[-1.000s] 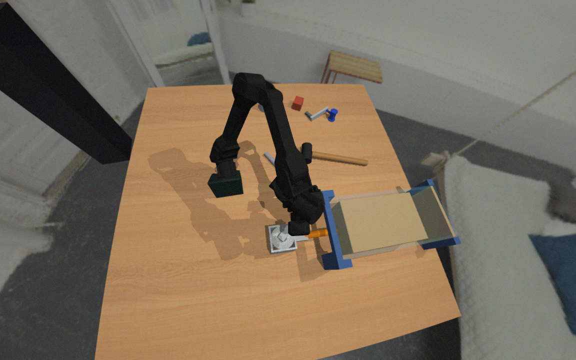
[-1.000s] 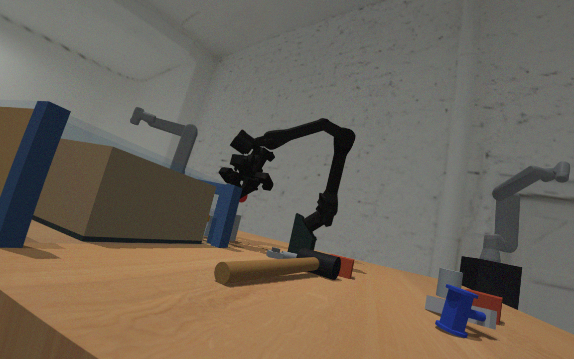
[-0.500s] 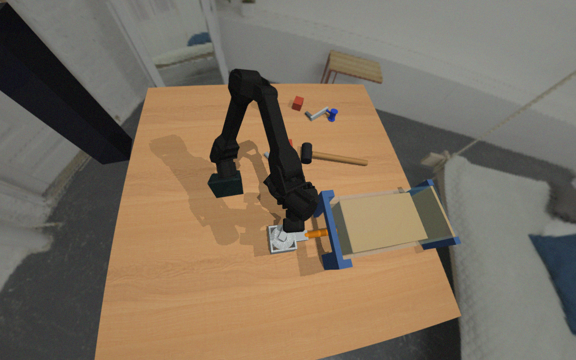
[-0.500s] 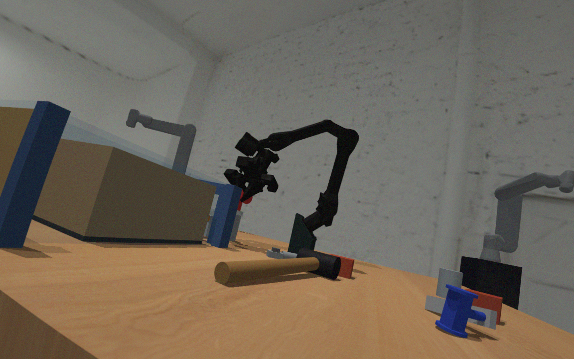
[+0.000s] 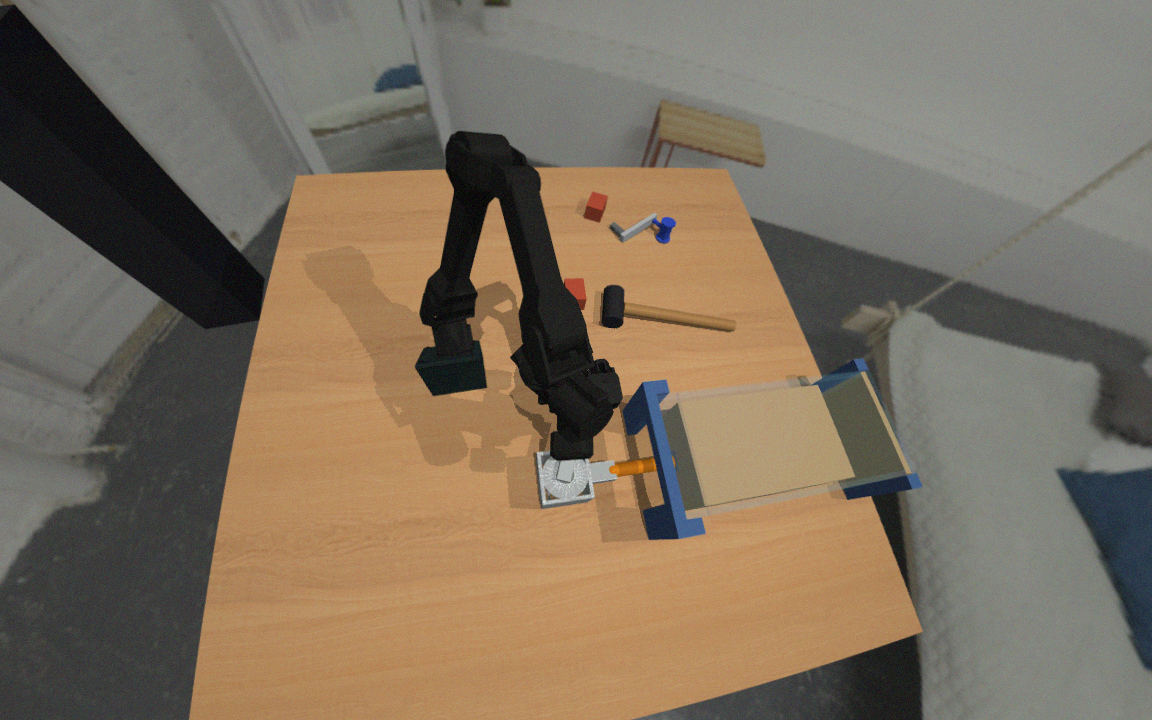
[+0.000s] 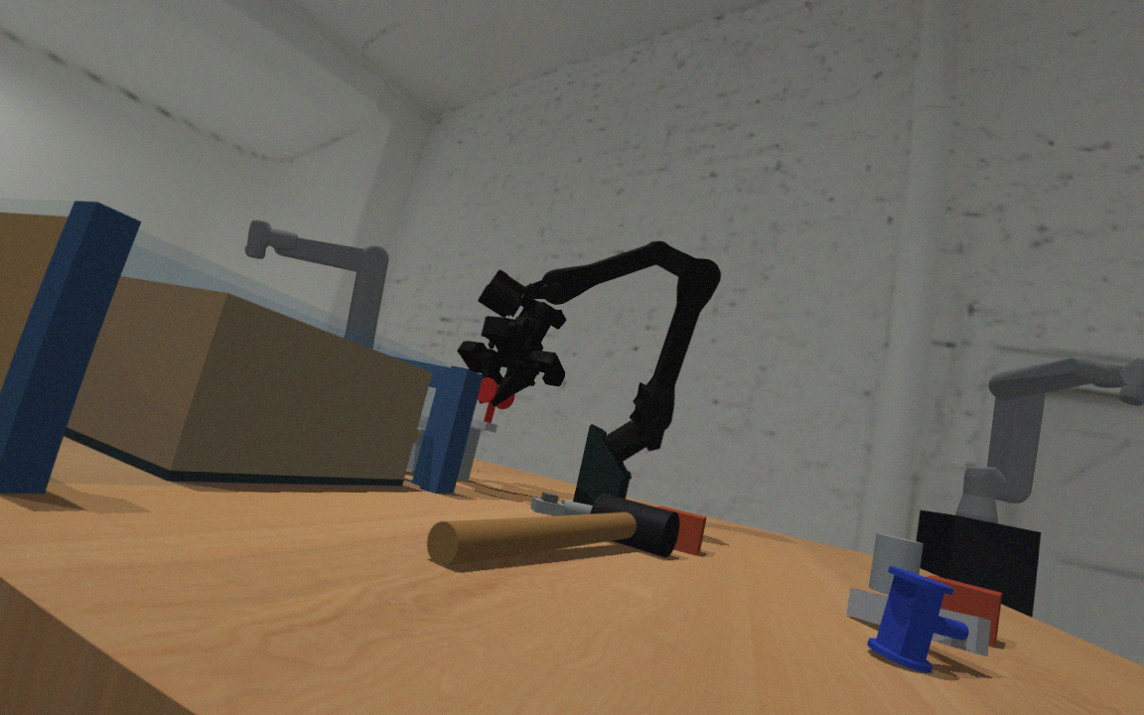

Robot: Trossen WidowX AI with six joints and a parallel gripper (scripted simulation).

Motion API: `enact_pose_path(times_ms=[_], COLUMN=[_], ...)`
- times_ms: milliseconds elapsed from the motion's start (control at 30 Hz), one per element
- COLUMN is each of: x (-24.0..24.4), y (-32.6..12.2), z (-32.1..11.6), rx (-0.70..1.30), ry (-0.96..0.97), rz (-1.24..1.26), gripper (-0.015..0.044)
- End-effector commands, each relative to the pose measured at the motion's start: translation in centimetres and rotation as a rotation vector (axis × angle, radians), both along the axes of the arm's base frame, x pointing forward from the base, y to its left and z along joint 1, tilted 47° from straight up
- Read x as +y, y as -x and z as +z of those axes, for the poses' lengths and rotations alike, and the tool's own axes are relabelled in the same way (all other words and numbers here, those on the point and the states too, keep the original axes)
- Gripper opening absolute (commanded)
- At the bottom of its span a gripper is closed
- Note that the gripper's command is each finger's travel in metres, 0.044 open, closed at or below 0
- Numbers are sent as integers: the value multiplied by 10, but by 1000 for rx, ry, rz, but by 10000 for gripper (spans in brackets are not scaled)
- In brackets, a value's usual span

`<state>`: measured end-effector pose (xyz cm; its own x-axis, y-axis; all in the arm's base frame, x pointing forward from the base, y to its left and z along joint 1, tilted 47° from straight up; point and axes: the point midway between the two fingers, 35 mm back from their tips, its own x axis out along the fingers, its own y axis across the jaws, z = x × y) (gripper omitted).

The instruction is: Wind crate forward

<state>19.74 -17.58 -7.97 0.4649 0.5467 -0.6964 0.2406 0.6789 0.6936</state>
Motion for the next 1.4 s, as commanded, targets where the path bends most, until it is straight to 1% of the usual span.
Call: enact_pose_path(times_ms=[0,1367], x=[5,8], y=[10,70], z=[1,0], rx=[17,22], ry=[-7,-7], rz=[1,1], gripper=[0,0])
